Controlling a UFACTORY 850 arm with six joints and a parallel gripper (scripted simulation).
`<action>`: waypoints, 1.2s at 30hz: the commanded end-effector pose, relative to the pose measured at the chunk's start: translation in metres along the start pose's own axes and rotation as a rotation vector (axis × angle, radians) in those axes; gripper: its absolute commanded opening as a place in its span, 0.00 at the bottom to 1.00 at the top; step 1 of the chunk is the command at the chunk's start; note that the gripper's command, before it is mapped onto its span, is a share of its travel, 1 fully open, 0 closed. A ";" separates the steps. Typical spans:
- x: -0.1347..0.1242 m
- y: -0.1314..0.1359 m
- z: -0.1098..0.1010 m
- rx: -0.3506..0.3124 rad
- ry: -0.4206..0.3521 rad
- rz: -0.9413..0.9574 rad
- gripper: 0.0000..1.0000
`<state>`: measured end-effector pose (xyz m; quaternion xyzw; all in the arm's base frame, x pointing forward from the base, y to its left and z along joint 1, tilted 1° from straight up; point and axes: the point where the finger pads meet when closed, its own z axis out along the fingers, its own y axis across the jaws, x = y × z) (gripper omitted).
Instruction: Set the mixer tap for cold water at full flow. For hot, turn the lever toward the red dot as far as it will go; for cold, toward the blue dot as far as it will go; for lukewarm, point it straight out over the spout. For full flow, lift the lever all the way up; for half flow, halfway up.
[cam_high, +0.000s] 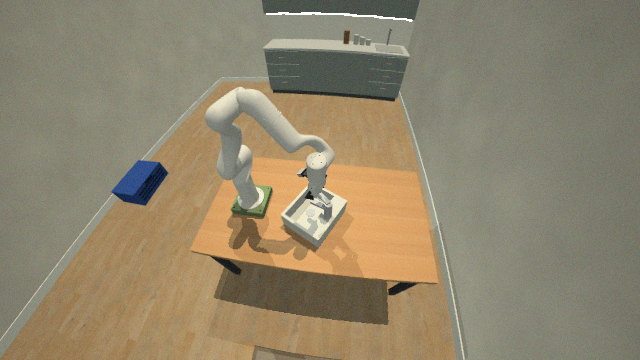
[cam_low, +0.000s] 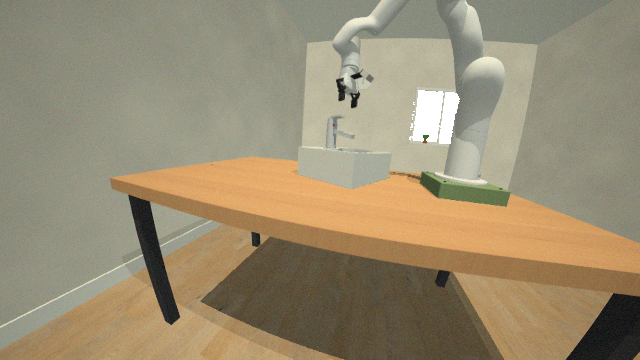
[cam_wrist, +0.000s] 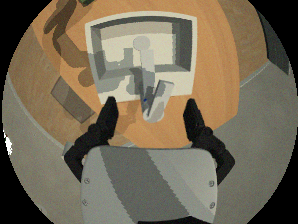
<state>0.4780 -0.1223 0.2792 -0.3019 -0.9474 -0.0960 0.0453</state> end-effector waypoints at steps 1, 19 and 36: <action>-0.004 0.008 -0.004 0.051 -0.037 0.066 1.00; -0.013 0.034 -0.017 0.139 -0.154 0.240 1.00; -0.013 0.034 -0.017 0.139 -0.154 0.240 0.00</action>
